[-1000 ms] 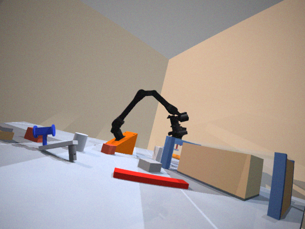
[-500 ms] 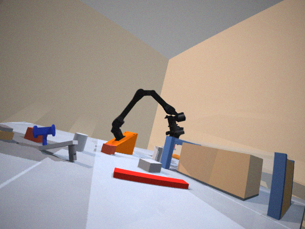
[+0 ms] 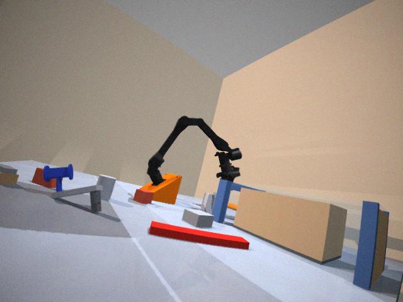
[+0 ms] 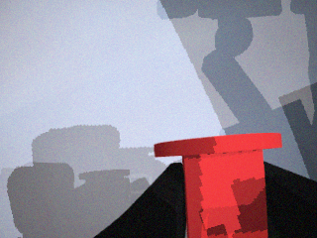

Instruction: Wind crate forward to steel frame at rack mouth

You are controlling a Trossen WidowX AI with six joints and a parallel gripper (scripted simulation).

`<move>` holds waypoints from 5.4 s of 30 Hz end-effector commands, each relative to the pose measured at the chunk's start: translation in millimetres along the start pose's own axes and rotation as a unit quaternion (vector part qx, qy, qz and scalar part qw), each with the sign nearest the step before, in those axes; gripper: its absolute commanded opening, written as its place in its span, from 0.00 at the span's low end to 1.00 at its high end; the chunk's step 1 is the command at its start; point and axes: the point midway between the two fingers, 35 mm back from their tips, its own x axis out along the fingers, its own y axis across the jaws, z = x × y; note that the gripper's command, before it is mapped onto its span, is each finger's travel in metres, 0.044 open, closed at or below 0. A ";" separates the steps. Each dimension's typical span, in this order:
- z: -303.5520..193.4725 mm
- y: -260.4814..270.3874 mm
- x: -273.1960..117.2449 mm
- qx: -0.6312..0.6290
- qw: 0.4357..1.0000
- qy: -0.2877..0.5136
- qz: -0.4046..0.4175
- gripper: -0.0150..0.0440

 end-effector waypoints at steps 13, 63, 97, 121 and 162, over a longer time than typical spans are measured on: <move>-25.6 28.4 -7.6 -0.009 1.000 0.016 0.013 0.25; -89.7 47.4 -39.1 -0.010 1.000 0.019 0.014 0.25; -143.4 16.3 -65.2 -0.010 1.000 0.022 0.013 0.25; -161.3 -14.7 -73.7 -0.010 1.000 0.024 0.012 0.25; -167.0 -76.4 -75.5 -0.009 1.000 0.024 0.010 0.25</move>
